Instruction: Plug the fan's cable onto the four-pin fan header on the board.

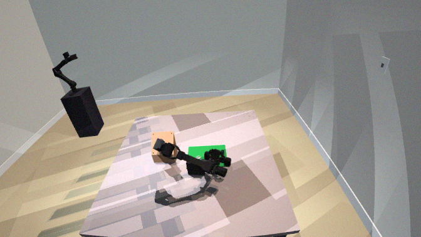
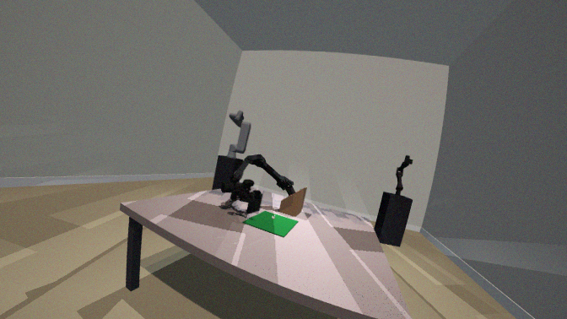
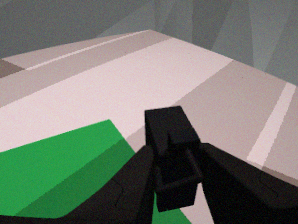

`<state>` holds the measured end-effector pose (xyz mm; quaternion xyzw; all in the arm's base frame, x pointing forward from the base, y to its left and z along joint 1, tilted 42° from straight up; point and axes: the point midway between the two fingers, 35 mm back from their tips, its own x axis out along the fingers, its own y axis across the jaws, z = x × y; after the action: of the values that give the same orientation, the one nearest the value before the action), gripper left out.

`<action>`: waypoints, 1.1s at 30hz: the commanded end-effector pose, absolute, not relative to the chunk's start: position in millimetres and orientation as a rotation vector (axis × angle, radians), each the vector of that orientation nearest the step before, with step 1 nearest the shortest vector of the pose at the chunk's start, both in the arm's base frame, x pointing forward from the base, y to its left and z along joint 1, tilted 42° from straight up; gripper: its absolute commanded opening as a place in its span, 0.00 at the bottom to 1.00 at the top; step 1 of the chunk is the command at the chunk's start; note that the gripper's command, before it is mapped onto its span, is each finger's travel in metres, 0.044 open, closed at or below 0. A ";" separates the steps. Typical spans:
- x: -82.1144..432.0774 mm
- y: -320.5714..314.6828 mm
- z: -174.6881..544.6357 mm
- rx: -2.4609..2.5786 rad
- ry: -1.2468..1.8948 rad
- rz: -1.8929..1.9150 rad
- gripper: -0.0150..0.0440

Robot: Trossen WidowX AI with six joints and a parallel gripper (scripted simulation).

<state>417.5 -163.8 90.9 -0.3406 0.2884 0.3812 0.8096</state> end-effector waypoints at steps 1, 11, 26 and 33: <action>417.2 -167.5 88.5 -0.727 0.612 0.818 0.25; 415.4 -175.4 85.2 -0.727 0.612 0.818 0.25; 414.2 -183.5 76.8 -0.728 0.613 0.818 0.25; 413.7 -187.1 72.9 -0.728 0.613 0.818 0.25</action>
<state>412.9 -185.2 76.3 -0.3405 0.2894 0.3811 0.8094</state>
